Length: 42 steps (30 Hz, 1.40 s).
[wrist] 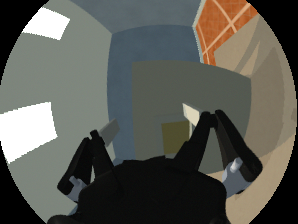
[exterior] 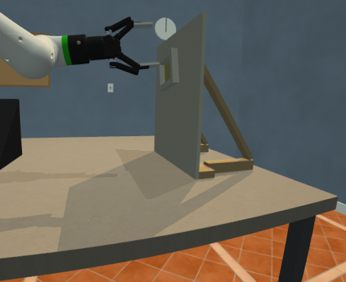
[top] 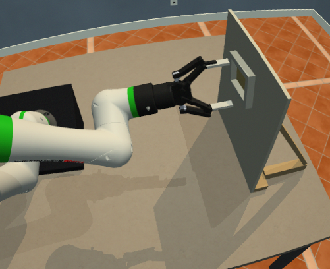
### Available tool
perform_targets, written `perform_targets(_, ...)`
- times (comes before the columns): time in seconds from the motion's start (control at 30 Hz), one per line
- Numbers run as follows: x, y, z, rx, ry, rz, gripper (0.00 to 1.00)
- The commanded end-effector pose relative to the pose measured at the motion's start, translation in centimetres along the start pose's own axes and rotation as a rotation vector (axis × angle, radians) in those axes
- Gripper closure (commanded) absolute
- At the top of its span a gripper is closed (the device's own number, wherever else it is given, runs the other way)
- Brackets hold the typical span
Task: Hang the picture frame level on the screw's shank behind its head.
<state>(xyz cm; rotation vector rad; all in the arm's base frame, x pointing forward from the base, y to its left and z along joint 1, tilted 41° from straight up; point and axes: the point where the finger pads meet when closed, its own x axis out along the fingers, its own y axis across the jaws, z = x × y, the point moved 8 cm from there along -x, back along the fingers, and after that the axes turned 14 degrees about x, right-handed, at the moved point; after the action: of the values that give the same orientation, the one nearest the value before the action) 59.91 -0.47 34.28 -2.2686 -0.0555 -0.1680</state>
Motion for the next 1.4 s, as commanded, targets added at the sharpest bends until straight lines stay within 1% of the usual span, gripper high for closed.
perform_targets(0.0,-0.3,0.3,2.1,0.027,-0.019,0.033,0.0)
perform_targets(0.03,-0.4,0.4,2.6,0.034,-0.026,0.042,0.0)
perform_targets(0.1,-0.4,0.4,2.6,0.034,-0.026,0.042,0.0)
perform_targets(0.27,-1.0,0.8,4.9,0.061,-0.055,0.079,0.0)
perform_targets(0.43,-1.5,1.0,6.4,0.076,-0.074,0.102,0.0)
perform_targets(0.6,-1.7,1.1,7.0,0.083,-0.083,0.113,0.0)
perform_targets(0.9,-1.7,1.1,7.2,0.085,-0.085,0.116,0.0)
perform_targets(0.93,-1.7,1.1,7.2,0.085,-0.085,0.116,0.71)
perform_targets(1.37,-1.7,1.1,7.2,0.085,-0.085,0.116,0.71)
